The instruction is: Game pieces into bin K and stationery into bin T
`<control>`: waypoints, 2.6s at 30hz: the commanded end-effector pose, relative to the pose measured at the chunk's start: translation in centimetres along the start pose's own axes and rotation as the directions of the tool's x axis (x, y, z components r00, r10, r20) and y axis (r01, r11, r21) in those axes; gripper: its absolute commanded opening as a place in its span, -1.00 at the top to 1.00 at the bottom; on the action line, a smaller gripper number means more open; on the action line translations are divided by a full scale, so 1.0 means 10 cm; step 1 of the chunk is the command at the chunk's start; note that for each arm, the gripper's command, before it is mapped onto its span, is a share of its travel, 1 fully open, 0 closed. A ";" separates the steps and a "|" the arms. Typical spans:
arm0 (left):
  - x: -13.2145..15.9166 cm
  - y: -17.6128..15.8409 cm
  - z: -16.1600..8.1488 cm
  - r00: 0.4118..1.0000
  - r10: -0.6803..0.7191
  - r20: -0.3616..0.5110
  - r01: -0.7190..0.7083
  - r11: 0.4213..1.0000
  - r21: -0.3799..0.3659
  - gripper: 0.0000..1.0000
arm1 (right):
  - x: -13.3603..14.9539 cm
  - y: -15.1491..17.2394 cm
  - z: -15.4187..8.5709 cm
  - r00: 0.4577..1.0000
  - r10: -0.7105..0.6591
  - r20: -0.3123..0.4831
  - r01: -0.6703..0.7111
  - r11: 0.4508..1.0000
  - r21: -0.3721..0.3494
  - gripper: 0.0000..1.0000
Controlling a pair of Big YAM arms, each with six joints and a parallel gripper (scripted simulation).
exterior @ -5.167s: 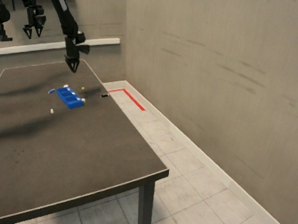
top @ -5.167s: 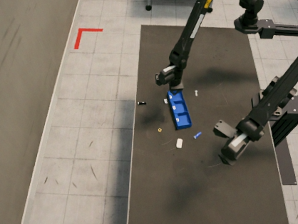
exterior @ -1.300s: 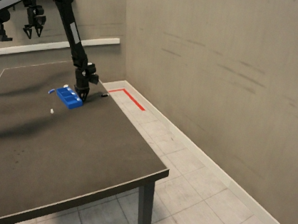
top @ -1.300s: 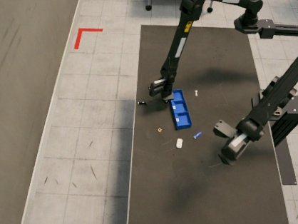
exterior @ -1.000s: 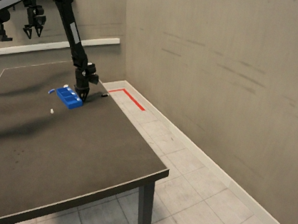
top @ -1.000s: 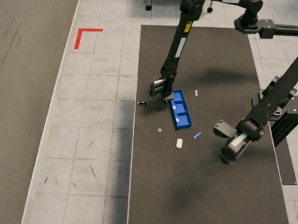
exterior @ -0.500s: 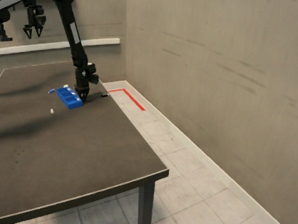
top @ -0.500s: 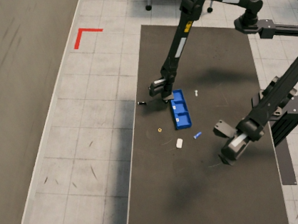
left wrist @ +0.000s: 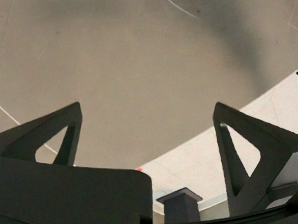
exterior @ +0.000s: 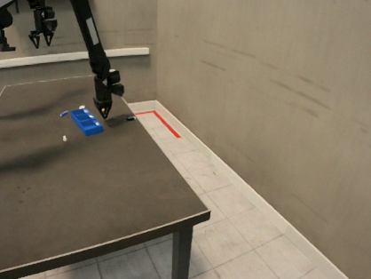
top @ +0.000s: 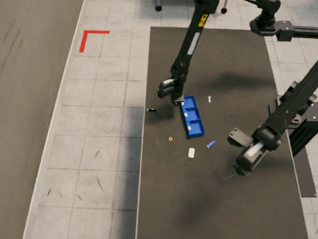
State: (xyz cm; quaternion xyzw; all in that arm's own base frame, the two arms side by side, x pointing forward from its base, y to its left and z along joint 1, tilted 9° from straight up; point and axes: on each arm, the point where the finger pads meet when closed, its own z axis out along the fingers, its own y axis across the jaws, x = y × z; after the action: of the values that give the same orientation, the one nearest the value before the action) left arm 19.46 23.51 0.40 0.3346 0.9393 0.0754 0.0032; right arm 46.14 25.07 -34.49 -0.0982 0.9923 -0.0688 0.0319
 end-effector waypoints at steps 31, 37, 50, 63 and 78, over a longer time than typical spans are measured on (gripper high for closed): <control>0.03 -0.03 -0.05 1.000 0.000 -0.001 0.000 1.000 -0.003 -1.00 | 0.13 0.07 -0.12 1.000 -0.009 -0.017 0.009 1.000 0.006 0.60; 0.03 -0.03 -0.05 1.000 0.000 -0.001 0.000 1.000 -0.003 -1.00 | 0.02 0.04 -0.22 1.000 -0.003 -0.001 0.003 1.000 0.000 0.60; 0.03 -0.03 -0.05 1.000 0.000 -0.001 0.000 1.000 -0.003 -1.00 | 0.02 0.04 -0.21 1.000 -0.003 -0.001 0.003 1.000 0.000 0.60; 0.03 -0.03 -0.05 1.000 0.000 -0.001 0.000 1.000 -0.003 -1.00 | 0.02 0.04 -0.21 1.000 -0.003 -0.001 0.003 1.000 0.000 0.60; 0.03 -0.03 -0.05 1.000 0.000 -0.001 0.000 1.000 -0.003 -1.00 | 0.01 0.05 -0.21 1.000 -0.003 -0.001 0.003 1.000 0.000 0.60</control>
State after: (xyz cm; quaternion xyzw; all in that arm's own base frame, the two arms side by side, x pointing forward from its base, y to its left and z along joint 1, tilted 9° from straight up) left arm 19.46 23.51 0.40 0.3346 0.9393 0.0754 0.0032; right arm 44.89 24.96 -32.89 -0.0991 0.9921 -0.0736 0.0223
